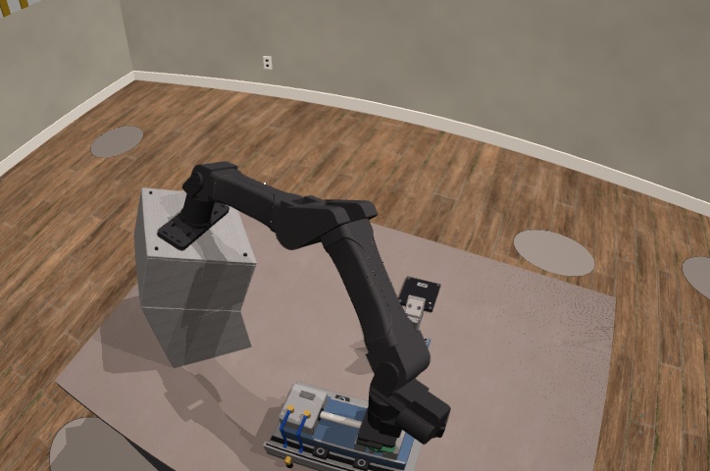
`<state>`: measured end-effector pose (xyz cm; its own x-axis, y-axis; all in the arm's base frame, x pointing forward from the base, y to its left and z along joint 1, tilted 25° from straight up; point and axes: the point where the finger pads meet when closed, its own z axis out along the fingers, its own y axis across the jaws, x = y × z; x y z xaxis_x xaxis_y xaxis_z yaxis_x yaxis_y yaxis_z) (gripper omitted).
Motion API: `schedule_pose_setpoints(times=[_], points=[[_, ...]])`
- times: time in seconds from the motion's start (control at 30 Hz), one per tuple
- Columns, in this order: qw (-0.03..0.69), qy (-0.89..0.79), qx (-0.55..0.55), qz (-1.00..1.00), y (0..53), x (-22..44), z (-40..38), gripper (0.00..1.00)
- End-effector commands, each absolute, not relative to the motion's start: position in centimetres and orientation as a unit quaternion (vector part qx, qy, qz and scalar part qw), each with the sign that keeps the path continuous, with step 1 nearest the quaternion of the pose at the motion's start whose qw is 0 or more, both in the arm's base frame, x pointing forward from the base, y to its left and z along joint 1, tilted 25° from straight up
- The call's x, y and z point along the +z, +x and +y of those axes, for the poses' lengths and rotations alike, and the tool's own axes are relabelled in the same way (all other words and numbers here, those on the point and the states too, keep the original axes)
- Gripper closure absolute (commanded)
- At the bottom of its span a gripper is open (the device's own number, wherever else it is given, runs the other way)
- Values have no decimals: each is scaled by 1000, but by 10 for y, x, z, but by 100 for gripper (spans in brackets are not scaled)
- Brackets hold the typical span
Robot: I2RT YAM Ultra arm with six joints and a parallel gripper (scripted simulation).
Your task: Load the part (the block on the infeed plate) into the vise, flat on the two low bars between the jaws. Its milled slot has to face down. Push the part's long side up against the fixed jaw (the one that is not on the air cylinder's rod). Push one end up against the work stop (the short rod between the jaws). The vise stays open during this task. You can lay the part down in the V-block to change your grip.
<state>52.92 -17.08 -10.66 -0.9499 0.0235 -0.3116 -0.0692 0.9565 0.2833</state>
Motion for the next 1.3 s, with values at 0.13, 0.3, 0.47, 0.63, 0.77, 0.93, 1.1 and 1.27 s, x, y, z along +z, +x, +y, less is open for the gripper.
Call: schedule_pose_setpoints(times=[0.13, 0.3, 0.47, 0.63, 0.77, 0.93, 1.1, 1.27], points=[[179, -10, 137, 974, 537, -88, -178, 100], [175, -9, 139, 975, 534, -91, -177, 100], [175, -9, 139, 975, 534, -91, -177, 100], [175, -9, 139, 975, 534, -91, -177, 100], [175, -8, 139, 975, 534, -91, -177, 100], [175, -8, 139, 975, 534, -91, -177, 100], [175, -8, 139, 975, 534, -91, -177, 100], [175, -8, 139, 975, 534, -91, -177, 100]])
